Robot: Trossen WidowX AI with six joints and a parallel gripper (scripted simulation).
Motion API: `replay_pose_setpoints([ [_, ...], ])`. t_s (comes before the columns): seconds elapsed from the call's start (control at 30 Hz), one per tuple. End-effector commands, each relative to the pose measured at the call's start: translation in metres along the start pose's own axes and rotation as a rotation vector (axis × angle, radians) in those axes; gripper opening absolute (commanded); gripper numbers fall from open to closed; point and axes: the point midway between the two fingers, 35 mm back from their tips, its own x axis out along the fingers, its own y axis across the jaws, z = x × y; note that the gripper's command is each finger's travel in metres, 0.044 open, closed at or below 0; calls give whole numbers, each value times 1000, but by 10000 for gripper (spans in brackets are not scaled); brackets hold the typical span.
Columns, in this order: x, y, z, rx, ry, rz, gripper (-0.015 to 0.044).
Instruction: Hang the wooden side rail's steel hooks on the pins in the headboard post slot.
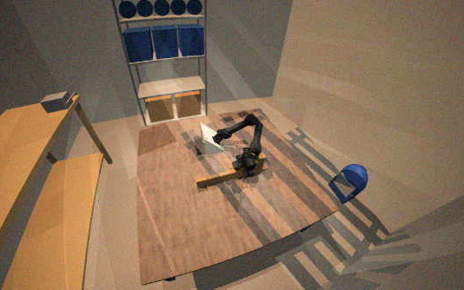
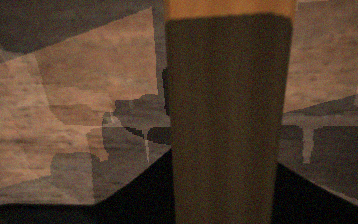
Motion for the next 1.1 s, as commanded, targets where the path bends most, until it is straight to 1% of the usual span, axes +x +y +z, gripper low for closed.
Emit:
replay_pose_setpoints([
  [0.0,0,1,-1,-4,7,5,0],
  [1.07,6,1,-1,-4,7,5,0],
])
